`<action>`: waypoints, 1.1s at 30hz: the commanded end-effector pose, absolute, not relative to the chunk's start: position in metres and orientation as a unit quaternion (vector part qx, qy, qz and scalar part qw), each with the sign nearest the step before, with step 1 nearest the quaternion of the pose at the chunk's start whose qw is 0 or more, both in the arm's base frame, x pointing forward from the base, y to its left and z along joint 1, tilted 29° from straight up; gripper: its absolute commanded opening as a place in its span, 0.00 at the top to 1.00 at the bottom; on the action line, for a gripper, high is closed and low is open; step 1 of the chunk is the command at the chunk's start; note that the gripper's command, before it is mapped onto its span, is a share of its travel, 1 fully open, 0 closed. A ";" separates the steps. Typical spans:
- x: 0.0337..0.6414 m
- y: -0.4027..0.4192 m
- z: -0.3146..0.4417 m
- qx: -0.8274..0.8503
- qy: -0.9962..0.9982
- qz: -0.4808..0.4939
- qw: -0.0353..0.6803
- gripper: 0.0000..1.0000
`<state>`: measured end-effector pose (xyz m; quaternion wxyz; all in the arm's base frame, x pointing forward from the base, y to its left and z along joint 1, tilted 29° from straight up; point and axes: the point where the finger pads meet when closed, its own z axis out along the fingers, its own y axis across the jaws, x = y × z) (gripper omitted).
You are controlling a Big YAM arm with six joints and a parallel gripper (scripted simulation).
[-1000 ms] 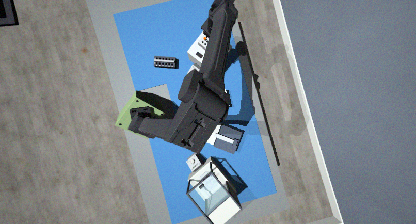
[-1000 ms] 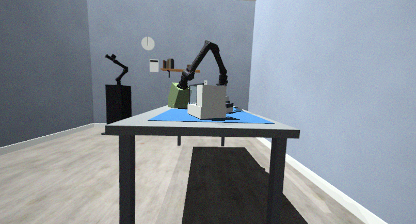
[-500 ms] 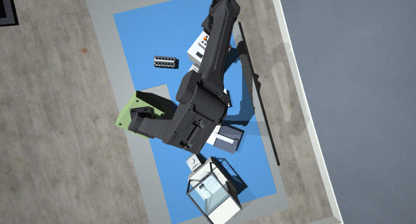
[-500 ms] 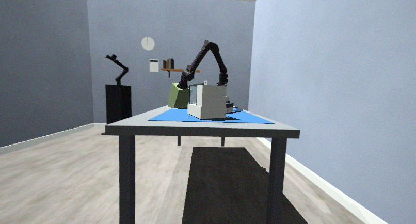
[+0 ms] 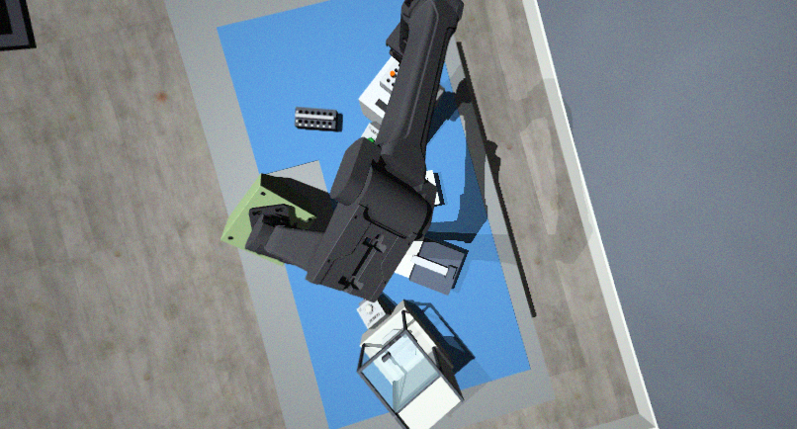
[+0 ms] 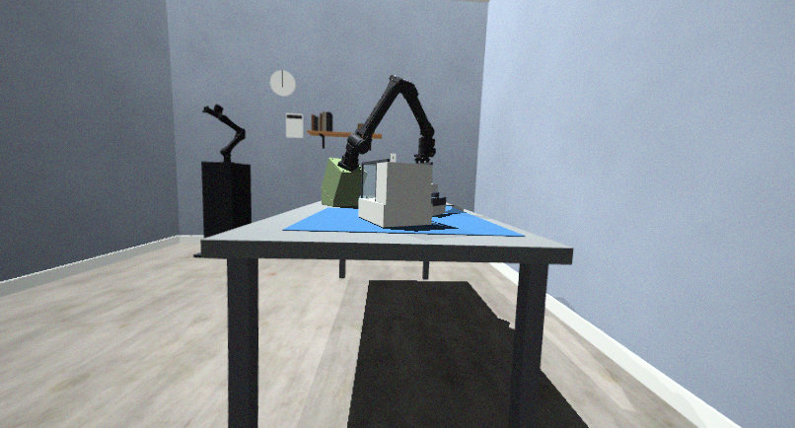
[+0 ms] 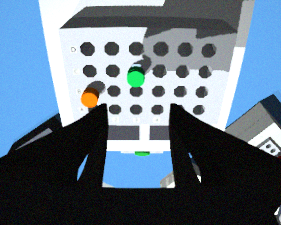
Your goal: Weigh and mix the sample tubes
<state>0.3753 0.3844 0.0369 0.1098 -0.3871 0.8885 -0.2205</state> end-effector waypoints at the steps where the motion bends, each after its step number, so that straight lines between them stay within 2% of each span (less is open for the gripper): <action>1: 0.375 0.408 0.054 -0.386 0.889 -0.209 0.128 0.64; 33: 0.378 0.396 0.048 -0.384 0.890 -0.213 0.121 0.64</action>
